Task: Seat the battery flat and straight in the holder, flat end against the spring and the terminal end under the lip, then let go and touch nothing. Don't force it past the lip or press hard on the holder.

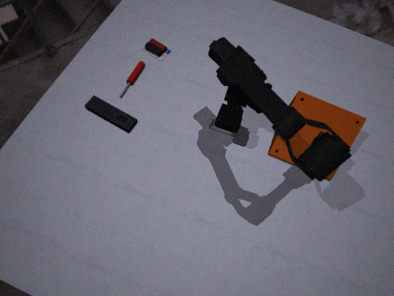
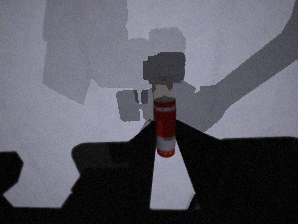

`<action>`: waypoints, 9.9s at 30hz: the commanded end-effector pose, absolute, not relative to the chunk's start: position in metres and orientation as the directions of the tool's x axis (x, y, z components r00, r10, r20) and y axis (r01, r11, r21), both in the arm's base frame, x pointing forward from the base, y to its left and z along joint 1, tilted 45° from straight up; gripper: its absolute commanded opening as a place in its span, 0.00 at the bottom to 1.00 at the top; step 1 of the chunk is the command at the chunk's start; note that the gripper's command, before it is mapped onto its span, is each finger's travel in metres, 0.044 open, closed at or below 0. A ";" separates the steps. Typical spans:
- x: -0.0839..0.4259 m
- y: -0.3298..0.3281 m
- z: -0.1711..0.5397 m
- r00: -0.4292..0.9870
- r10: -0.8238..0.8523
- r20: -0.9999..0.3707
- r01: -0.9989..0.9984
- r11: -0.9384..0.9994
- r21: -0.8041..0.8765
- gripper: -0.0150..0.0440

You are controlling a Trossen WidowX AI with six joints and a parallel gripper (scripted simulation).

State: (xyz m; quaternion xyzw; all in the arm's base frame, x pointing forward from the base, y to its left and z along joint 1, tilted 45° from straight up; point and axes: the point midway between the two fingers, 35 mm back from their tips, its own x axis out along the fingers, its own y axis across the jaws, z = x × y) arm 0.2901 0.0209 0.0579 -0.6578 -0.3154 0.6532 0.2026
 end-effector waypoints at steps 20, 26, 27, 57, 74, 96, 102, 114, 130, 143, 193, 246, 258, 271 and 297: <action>0.280 0.051 0.029 -0.310 0.626 -0.715 0.138 -0.715 -0.686 0.37; 0.281 0.053 0.028 -0.346 0.614 -0.709 0.138 -0.714 -0.686 0.37; 0.282 0.053 0.027 -0.353 0.612 -0.708 0.138 -0.714 -0.686 0.37; 0.288 0.064 0.018 -0.540 0.528 -0.656 0.142 -0.711 -0.689 0.37; 0.298 0.067 0.017 -0.540 0.528 -0.655 0.143 -0.710 -0.690 0.37; 0.309 0.069 0.018 -0.541 0.529 -0.654 0.141 -0.709 -0.691 0.37; 0.309 0.069 0.016 -0.516 0.540 -0.665 0.140 -0.712 -0.688 0.37; 0.308 0.069 0.014 -0.464 0.562 -0.685 0.139 -0.718 -0.683 0.37; 0.306 0.070 0.012 -0.394 0.587 -0.708 0.136 -0.724 -0.676 0.37; 0.304 0.071 0.010 -0.335 0.605 -0.722 0.134 -0.728 -0.672 0.37; 0.293 0.074 0.009 -0.118 0.651 -0.750 0.132 -0.738 -0.661 0.37; 0.277 0.073 0.008 -0.044 0.650 -0.759 0.132 -0.749 -0.649 0.37; 0.278 0.069 0.012 -0.042 0.649 -0.759 0.134 -0.750 -0.648 0.54; 0.283 0.037 0.042 -0.041 0.647 -0.761 0.132 -0.752 -0.646 0.81; 0.284 0.010 0.069 -0.042 0.647 -0.762 0.137 -0.751 -0.645 1.00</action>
